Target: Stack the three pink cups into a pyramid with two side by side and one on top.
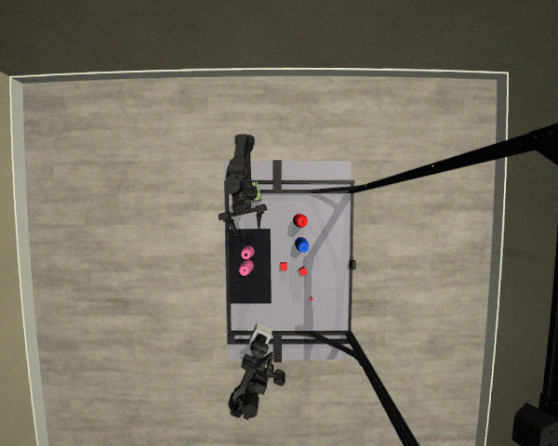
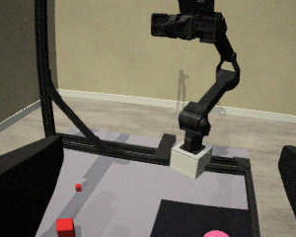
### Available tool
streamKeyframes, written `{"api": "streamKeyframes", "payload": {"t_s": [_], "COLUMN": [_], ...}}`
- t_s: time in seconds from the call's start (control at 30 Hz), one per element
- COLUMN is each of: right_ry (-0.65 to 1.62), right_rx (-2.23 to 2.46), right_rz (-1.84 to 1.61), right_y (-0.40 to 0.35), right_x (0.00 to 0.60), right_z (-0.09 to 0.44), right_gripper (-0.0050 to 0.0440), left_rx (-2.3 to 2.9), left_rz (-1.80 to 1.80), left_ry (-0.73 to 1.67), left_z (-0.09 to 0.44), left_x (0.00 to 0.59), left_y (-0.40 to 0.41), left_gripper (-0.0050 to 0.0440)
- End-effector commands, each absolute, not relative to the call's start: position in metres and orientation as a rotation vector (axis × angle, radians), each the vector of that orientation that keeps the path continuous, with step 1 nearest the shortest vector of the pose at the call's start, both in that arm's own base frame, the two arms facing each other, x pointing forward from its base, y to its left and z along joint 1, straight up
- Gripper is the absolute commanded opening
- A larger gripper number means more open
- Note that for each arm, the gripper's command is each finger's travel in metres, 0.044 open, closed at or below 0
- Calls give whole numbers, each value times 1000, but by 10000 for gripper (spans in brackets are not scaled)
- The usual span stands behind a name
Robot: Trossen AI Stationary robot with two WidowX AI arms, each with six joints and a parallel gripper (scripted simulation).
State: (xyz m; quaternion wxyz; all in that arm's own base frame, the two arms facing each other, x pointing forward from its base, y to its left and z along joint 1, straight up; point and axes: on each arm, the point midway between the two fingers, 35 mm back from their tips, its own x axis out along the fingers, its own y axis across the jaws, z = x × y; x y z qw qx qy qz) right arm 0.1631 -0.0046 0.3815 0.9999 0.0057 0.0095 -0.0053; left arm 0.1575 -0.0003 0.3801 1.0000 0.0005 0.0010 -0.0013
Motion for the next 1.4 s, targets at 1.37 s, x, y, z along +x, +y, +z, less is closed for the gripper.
{"api": "streamKeyframes", "payload": {"t_s": [1.37], "right_ry": [773], "right_rx": [369], "right_rz": [346], "right_y": [-169], "right_x": [220], "right_z": [131], "right_gripper": [440], "left_rx": [0], "left_rz": [0], "left_ry": [0], "left_z": [381], "left_x": [157], "left_y": [0], "left_gripper": [0]}}
